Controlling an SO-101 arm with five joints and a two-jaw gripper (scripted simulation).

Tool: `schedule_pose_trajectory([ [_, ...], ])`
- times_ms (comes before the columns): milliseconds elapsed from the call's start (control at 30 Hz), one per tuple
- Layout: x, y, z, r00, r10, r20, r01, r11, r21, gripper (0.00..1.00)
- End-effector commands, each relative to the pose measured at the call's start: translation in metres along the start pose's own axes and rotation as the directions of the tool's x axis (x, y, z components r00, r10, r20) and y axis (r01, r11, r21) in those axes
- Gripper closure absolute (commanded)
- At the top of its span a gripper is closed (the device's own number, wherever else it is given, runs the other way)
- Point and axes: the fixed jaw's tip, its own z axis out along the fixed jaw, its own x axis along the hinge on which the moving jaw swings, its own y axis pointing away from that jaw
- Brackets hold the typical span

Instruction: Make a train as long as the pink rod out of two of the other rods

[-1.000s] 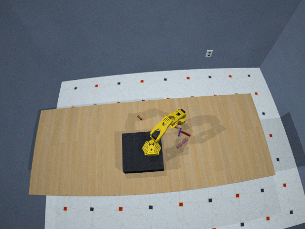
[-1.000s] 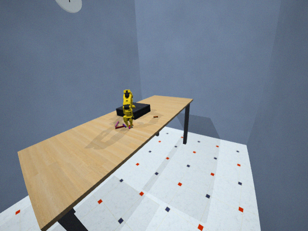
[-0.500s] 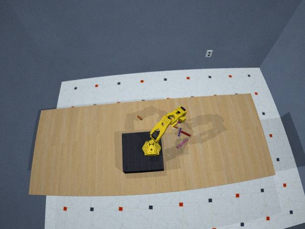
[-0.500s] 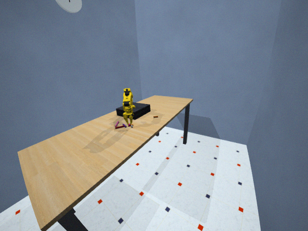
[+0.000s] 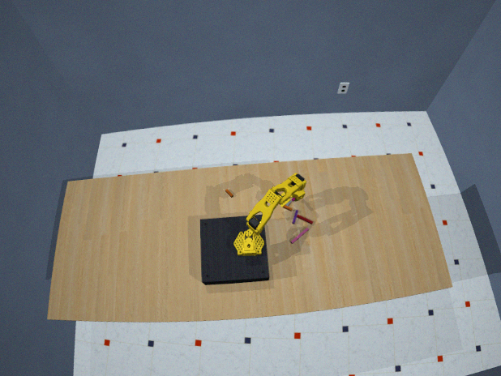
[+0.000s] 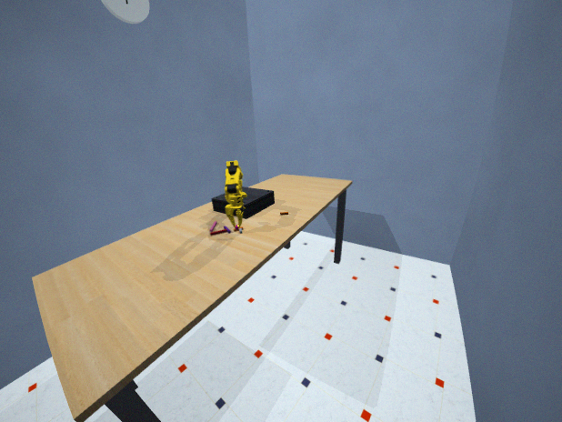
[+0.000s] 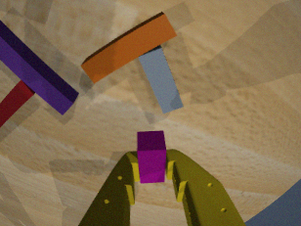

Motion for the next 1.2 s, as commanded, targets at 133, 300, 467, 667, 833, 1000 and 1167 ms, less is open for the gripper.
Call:
schedule_pose_trajectory([
  [133,-0.007,-0.012,-0.004,0.995,0.1,-0.014,-0.1,0.995,0.006,1.0],
  [300,-0.017,-0.025,-0.002,0.975,0.224,-0.014,-0.224,0.975,0.007,1.0],
  [467,-0.028,-0.036,-0.001,0.942,0.335,-0.013,-0.335,0.942,0.007,1.0],
  [667,-0.041,-0.048,0.001,0.886,0.463,-0.012,-0.463,0.886,0.008,1.0],
  [833,-0.053,-0.056,0.002,0.83,0.558,-0.011,-0.558,0.83,0.009,1.0],
  [1000,-0.06,-0.061,0.003,0.792,0.611,-0.011,-0.611,0.792,0.009,1.0],
  [1167,-0.062,-0.062,0.003,0.781,0.624,-0.011,-0.624,0.782,0.01,1.0],
])
